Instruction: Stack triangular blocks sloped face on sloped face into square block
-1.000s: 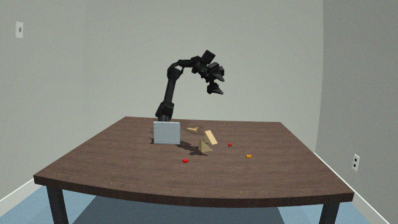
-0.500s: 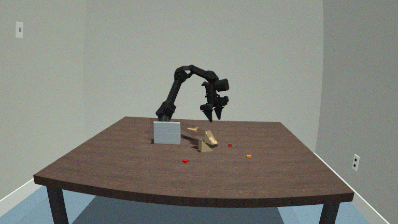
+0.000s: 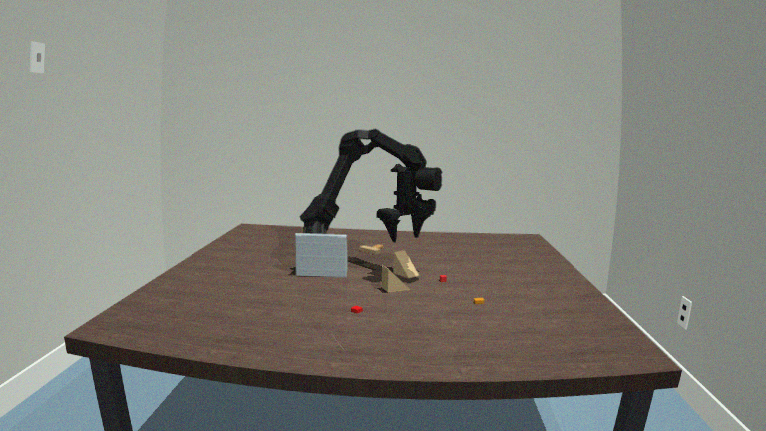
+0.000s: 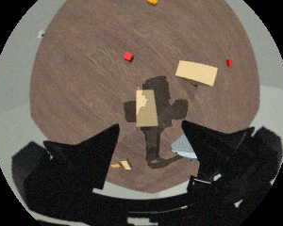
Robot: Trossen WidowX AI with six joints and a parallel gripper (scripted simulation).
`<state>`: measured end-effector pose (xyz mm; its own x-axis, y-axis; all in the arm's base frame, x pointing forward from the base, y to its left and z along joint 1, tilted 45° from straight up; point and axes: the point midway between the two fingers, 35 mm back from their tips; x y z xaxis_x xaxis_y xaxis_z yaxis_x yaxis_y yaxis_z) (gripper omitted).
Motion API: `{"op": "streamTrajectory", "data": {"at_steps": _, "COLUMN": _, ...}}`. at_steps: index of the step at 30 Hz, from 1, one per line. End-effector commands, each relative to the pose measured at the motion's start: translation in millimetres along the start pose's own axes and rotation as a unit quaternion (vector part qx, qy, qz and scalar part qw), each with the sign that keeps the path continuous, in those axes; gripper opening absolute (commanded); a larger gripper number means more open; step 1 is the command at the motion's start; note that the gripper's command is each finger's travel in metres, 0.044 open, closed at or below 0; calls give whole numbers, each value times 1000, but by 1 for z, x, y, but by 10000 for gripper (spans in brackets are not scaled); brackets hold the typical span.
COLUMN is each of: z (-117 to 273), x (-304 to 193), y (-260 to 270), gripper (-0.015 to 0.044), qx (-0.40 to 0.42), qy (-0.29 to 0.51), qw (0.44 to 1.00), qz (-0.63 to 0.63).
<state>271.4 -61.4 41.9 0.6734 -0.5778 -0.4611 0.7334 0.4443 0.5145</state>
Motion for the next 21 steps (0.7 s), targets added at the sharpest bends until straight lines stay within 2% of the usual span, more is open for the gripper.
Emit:
{"op": "streamTrajectory", "data": {"at_steps": 1, "z": -7, "x": 0, "y": 0, "gripper": 440, "qx": 0, "qy": 5, "qw": 1000, "qz": -4}}
{"op": "streamTrajectory", "data": {"at_steps": 21, "z": -40, "x": 2, "y": 3, "gripper": 440, "qx": -1, "qy": 4, "qw": 1000, "qz": -4}}
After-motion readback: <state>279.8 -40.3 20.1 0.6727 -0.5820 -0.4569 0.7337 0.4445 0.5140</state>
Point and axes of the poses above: the point midway between the two fingers, 35 mm back from their tips, its own z axis back along the fingers, its own y axis across the jaws, x = y × z, and after that the axes turned 5 degrees about z, right-handed
